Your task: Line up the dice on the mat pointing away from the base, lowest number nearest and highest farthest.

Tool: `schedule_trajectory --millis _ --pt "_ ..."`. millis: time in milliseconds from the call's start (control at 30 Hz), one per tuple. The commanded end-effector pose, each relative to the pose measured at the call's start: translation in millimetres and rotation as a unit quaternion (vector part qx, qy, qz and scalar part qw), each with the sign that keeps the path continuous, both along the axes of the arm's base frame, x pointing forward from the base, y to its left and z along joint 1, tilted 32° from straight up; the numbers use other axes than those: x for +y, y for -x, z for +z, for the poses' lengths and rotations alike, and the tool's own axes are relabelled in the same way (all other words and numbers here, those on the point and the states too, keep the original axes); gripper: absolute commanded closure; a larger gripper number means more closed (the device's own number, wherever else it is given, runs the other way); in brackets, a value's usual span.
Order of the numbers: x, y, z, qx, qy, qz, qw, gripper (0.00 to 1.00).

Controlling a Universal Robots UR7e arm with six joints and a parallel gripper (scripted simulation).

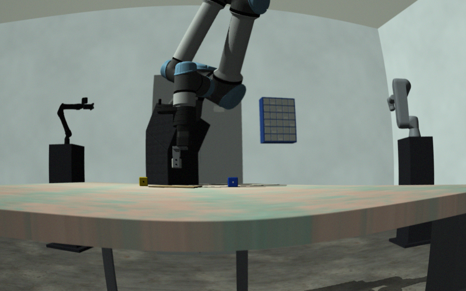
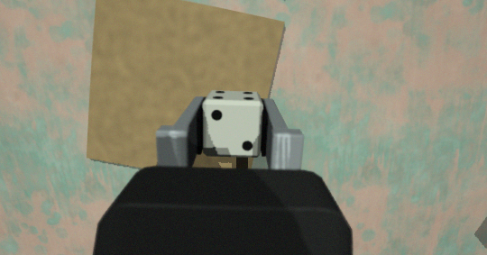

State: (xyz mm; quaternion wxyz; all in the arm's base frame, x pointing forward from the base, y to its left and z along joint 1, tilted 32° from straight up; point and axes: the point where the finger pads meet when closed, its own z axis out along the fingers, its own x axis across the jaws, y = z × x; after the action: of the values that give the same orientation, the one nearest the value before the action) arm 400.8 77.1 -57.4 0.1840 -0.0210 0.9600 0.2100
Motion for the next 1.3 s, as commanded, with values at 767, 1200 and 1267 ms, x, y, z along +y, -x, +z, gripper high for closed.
schedule_trajectory --millis 767,1200,1267 --pt "20 -17.0 -41.7 0.000 0.000 0.000 1.000 0.43" --pt "21 -17.8 -43.7 0.000 0.000 0.000 1.000 0.43" --pt "21 -17.8 -43.7 0.000 0.000 0.000 1.000 0.43"
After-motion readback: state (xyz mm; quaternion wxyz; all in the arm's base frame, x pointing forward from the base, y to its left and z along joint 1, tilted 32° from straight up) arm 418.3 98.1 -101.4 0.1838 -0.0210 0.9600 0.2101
